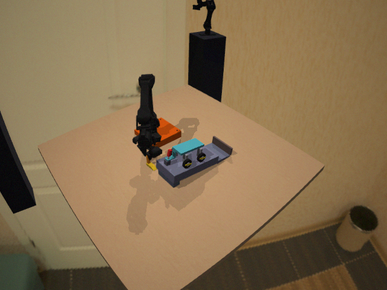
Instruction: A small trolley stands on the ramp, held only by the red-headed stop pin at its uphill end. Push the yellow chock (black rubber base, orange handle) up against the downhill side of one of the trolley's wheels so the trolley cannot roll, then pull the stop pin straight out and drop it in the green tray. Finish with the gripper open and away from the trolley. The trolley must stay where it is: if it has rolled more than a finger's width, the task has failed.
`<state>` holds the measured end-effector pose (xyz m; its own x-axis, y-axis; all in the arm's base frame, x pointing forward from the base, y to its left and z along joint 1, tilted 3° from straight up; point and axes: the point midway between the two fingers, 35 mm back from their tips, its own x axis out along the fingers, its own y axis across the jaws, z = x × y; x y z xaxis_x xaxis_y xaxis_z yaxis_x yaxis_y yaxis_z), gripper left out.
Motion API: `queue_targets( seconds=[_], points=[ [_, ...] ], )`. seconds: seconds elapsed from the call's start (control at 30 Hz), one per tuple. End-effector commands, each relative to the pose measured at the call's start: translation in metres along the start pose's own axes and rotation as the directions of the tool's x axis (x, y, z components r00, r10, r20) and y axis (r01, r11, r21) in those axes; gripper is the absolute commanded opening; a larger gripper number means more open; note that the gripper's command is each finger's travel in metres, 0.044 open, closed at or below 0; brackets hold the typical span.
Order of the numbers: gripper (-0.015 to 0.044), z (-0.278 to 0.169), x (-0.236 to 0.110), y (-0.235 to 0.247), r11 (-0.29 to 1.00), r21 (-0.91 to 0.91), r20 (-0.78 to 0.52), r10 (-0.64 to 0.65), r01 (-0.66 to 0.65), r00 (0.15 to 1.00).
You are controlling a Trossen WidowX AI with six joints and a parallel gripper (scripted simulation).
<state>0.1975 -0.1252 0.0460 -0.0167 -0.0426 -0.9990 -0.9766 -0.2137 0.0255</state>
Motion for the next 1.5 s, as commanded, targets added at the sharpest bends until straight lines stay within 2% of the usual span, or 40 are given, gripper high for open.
queue_targets(
  seconds=[0.0, 0.4, 0.67, 0.8, 1.1, 1.13, 1.47],
  points=[
    [0.0190, 0.002, 0.006, 0.001, 1.000, -0.007, 0.008, 0.004, -0.004, 1.000],
    [0.0190, 0.002, 0.025, 0.002, 1.000, -0.007, 0.008, 0.004, -0.004, 1.000],
    [0.0190, 0.003, 0.026, 0.002, 1.000, -0.007, 0.008, 0.004, -0.004, 1.000],
    [0.0085, 0.000, 0.023, 0.000, 1.000, 0.000, 0.001, 0.001, -0.001, 1.000],
    [0.0025, 0.000, 0.023, 0.000, 1.000, 0.000, 0.001, 0.001, -0.001, 1.000],
    [0.0000, 0.000, 0.023, 0.000, 1.000, 0.000, 0.001, 0.001, -0.001, 1.000],
    [0.0000, 0.004, -0.014, 0.005, 1.000, -0.007, 0.008, 0.004, -0.004, 1.000]
  ],
)
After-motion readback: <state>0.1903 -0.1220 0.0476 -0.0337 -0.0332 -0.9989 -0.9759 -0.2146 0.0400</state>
